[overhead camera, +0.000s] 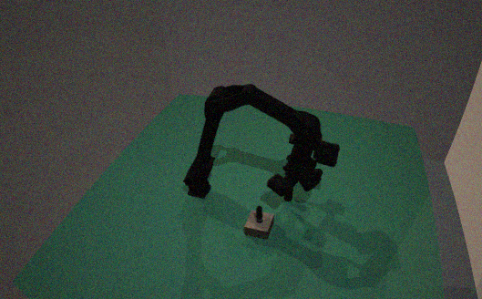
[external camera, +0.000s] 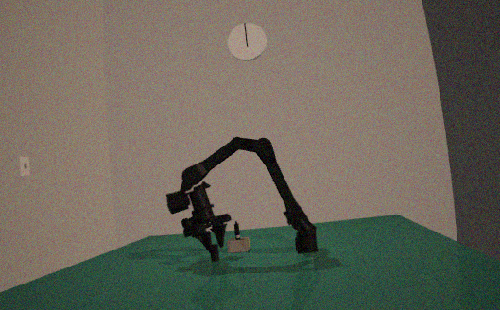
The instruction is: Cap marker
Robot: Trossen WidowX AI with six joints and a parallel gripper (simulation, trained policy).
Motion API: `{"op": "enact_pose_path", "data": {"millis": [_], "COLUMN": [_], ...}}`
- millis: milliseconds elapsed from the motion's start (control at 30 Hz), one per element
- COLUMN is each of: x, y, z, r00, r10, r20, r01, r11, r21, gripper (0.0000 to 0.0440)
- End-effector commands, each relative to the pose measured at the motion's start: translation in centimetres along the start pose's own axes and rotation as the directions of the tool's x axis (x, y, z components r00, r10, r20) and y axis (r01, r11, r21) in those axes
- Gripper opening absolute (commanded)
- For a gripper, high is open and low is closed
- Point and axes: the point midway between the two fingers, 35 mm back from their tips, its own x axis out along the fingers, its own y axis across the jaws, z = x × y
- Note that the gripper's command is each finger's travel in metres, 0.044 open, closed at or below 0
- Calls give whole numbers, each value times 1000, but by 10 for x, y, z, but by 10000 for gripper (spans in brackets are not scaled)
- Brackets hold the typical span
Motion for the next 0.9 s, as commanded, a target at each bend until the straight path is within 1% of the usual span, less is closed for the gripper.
{"op": "enact_pose_path", "data": {"millis": [0,100,167,200,367,567,867], "x": [10,15,17,18,11,-11,-45], "y": [-1,0,0,0,-2,-7,-19], "z": [0,0,0,0,-1,2,2], "r00": [1000,1000,1000,1000,999,997,993], "r10": [-14,-19,-22,-23,-23,-8,15], "r20": [-11,-7,-2,3,27,73,116], "r01": [14,19,22,24,24,11,-12], "r11": [1000,999,999,999,999,999,1000], "r21": [-19,-30,-36,-38,-44,-40,-23], "gripper": [267,254,233,212,81,62,58]}}
